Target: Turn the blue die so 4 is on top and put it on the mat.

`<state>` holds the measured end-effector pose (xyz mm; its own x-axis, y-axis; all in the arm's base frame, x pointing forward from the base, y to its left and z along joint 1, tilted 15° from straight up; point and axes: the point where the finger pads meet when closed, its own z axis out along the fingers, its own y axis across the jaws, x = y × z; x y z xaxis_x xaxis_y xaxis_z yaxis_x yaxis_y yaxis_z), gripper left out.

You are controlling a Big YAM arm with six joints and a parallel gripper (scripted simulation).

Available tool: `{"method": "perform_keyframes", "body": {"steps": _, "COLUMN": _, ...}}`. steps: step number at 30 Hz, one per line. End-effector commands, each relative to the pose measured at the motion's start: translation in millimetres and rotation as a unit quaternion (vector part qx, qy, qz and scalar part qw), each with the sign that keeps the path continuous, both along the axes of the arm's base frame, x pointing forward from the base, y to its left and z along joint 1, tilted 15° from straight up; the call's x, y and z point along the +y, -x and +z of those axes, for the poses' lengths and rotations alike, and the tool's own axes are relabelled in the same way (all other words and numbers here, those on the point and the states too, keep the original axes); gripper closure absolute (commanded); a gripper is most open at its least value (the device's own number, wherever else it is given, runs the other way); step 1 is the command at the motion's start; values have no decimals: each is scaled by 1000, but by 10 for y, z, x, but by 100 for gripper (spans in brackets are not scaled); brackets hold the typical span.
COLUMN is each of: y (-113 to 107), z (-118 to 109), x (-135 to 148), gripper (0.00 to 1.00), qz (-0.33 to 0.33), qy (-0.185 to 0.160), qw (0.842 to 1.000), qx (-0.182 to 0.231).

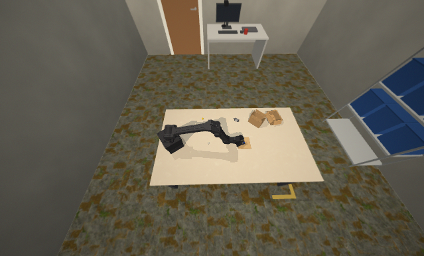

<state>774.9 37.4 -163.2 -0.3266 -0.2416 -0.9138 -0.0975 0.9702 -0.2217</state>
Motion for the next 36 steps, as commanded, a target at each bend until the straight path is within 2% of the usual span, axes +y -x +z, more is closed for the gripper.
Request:
{"method": "perform_keyframes", "body": {"steps": 1, "y": -121, "z": -12, "x": -85, "gripper": 70, "qz": -2, "qy": 6, "qw": 1000, "qx": -15}}
{"method": "perform_keyframes", "body": {"steps": 18, "y": -110, "z": 11, "x": -82, "gripper": 70, "qz": -2, "qy": 6, "qw": 1000, "qx": -18}}
{"method": "perform_keyframes", "body": {"steps": 19, "y": -74, "z": -2, "x": -80, "gripper": 70, "qz": -2, "qy": 6, "qw": 1000, "qx": -17}}
{"method": "perform_keyframes", "body": {"steps": 20, "y": 66, "z": -108, "x": -82, "gripper": 70, "qz": -2, "qy": 7, "qw": 1000, "qx": -2}}
{"method": "perform_keyframes", "body": {"steps": 22, "y": -23, "z": 272, "x": -64, "gripper": 70, "qz": -1, "qy": 6, "qw": 1000, "qx": -27}}
{"method": "perform_keyframes", "body": {"steps": 25, "y": 8, "z": 281, "x": -58, "gripper": 70, "qz": -1, "qy": 6, "qw": 1000, "qx": -27}}
{"method": "perform_keyframes", "body": {"steps": 36, "y": 348, "z": 380, "x": 13, "gripper": 70, "qz": 4, "qy": 6, "qw": 1000, "qx": -26}}
